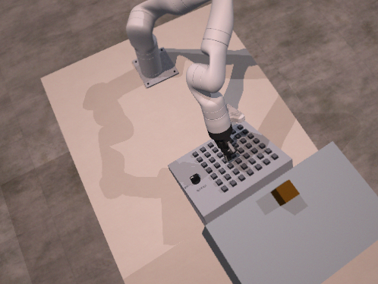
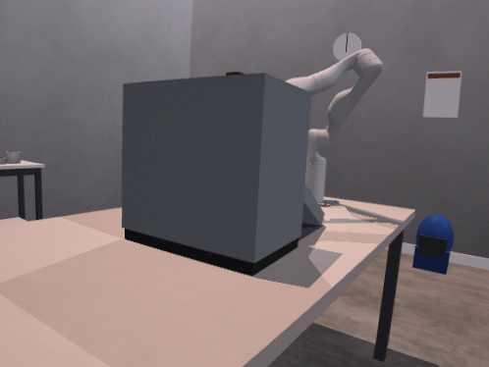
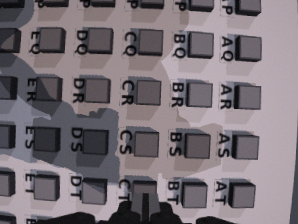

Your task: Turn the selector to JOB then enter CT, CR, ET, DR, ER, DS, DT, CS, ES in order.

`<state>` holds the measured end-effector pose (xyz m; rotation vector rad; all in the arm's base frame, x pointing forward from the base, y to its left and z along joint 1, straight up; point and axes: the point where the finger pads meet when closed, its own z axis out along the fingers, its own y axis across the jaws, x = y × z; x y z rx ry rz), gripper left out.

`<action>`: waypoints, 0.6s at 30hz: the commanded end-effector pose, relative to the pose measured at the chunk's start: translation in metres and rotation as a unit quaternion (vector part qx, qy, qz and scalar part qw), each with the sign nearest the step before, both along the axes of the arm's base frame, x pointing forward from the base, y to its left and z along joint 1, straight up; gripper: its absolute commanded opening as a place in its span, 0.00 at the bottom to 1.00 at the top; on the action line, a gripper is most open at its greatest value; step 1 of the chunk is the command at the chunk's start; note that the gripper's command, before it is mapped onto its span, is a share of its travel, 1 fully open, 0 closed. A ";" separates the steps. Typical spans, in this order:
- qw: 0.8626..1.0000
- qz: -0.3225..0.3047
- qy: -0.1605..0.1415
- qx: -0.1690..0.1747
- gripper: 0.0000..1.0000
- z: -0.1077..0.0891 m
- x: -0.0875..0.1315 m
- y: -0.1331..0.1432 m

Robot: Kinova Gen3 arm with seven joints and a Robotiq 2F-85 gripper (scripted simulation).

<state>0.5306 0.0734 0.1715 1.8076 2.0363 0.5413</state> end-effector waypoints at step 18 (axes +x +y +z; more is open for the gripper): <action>1.000 0.001 0.001 0.002 0.10 -0.015 0.011 -0.001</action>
